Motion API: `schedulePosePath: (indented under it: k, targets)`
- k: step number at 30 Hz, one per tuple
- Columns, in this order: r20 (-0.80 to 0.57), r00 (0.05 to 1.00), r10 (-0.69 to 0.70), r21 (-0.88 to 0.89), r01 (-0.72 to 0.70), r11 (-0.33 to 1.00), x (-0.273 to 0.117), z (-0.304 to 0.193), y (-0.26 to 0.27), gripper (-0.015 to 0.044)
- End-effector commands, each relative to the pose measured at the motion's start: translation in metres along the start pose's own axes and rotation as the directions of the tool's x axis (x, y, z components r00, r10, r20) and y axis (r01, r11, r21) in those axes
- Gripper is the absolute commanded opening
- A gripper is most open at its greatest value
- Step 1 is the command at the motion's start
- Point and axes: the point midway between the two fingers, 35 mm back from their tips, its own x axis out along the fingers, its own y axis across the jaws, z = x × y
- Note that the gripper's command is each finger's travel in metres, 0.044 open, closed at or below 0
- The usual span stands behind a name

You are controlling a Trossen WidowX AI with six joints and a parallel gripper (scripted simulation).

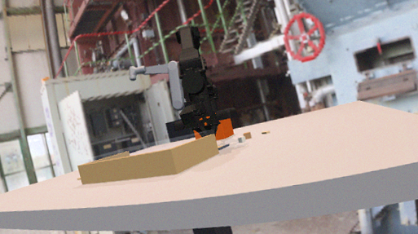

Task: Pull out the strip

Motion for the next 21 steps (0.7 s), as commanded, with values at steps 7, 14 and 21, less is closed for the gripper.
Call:
schedulePosePath:
  k: [7, 14, 21]
  targets:
    - [-0.017, 1.000, -0.004, 0.001, 0.004, 1.000, 0.004, -0.020, 0.000, 0.0000]
    - [-0.018, 1.000, -0.004, 0.001, 0.004, 1.000, 0.005, -0.031, 0.000, 0.0000]
    - [-0.019, 1.000, -0.004, 0.001, 0.004, 1.000, 0.005, -0.042, 0.000, 0.0000]
